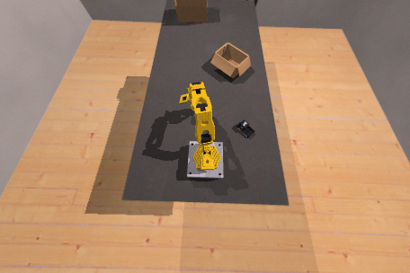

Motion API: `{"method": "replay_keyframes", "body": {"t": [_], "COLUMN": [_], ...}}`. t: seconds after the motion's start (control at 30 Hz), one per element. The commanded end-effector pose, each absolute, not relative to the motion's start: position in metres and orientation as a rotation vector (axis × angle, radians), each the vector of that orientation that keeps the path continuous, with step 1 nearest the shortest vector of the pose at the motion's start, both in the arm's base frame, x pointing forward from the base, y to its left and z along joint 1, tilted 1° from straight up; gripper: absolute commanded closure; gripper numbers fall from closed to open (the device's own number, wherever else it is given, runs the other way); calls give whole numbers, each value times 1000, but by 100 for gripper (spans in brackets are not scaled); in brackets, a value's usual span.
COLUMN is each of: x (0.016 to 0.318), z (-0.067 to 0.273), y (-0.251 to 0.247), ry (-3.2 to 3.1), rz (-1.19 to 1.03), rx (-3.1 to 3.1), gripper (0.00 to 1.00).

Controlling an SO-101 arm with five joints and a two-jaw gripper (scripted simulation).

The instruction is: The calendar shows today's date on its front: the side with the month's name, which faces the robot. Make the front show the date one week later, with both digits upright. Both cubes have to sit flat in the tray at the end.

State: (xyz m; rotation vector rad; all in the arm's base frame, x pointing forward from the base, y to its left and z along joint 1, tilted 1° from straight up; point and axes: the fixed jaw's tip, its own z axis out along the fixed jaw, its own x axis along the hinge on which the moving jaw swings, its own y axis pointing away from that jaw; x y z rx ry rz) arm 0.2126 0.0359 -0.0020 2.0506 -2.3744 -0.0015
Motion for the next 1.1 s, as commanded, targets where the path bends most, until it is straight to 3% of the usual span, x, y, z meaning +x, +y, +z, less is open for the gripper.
{"method": "replay_keyframes", "body": {"t": [0.0,1.07], "x": [213,214], "z": [-3,-6], "y": [44,78], "ry": [-2510,-2983], "rz": [-10,0], "rx": [1868,940], "gripper": [100,100]}}
